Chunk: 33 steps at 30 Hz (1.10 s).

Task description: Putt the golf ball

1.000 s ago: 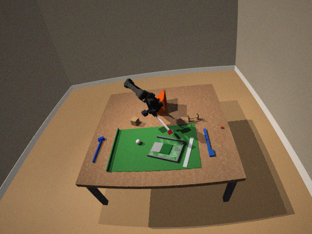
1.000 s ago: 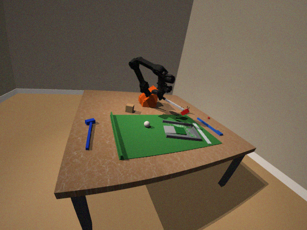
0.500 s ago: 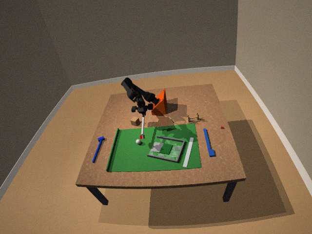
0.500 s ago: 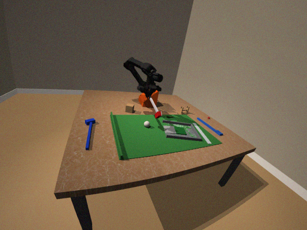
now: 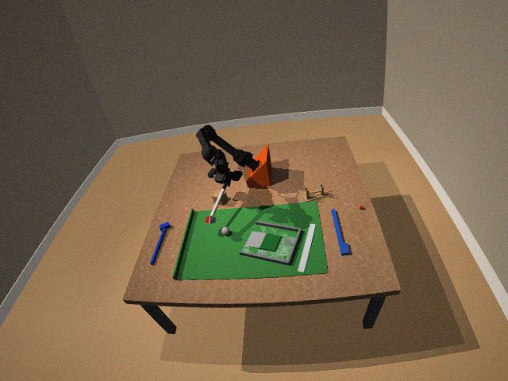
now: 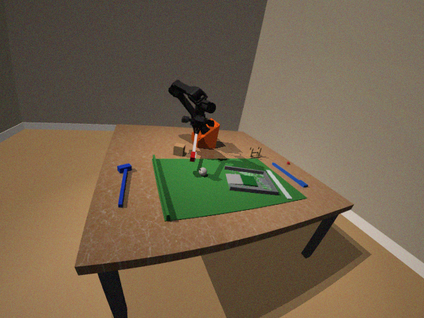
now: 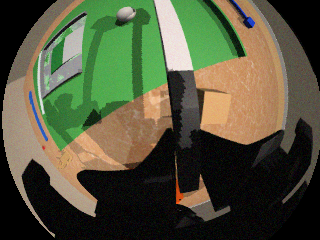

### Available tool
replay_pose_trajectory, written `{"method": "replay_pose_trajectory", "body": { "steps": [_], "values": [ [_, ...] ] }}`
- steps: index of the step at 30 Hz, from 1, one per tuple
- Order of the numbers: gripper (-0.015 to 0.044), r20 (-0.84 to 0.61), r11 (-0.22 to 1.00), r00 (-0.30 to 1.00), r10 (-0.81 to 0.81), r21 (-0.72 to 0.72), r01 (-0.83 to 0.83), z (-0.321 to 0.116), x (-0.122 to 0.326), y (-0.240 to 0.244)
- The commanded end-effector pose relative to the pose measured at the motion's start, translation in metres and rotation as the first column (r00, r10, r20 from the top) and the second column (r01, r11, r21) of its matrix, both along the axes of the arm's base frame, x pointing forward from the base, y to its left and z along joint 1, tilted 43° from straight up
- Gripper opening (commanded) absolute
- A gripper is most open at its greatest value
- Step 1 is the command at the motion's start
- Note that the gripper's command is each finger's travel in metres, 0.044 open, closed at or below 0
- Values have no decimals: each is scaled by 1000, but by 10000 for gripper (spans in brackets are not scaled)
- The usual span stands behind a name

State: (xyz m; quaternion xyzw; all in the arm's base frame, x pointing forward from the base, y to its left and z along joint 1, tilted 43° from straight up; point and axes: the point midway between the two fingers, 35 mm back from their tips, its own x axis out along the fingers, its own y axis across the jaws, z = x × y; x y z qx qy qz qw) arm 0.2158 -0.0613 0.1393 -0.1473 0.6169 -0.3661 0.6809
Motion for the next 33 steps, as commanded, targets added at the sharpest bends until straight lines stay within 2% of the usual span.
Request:
{"method": "replay_pose_trajectory", "body": {
  "steps": [1,9,33],
  "values": [
    [0,11,1000,1000,-2,-5,2,-4,0,-6],
    [0,11,1000,1000,-2,-8,2,-25,-1,-26],
    [0,12,1000,1000,-9,-3,9,-45,-2,-45]
  ]
}}
